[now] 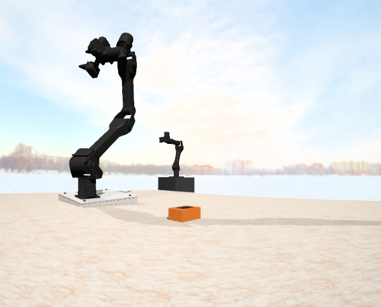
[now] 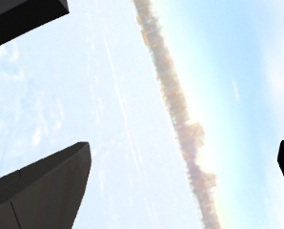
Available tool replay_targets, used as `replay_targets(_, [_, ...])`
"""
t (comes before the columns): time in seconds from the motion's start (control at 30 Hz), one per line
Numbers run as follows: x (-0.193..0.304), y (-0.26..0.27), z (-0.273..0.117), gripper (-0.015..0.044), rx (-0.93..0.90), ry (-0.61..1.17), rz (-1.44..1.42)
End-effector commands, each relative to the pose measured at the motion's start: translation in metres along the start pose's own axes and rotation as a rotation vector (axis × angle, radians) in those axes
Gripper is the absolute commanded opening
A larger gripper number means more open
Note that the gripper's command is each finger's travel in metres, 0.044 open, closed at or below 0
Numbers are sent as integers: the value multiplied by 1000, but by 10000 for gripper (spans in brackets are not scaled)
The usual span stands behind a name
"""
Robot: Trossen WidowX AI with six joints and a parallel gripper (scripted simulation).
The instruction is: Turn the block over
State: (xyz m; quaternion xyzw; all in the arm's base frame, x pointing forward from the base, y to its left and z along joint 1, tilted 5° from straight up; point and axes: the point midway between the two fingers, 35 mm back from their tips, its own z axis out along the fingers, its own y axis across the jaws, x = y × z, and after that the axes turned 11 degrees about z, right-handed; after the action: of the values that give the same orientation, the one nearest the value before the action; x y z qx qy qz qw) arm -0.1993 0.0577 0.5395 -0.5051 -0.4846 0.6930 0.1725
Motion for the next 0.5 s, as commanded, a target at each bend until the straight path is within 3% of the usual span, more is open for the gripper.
replay_targets(0.0, [-2, 1, 0, 426, -2, -6, 1])
replay_targets(0.47, [-173, 90, -8, 440, -265, -454, 16])
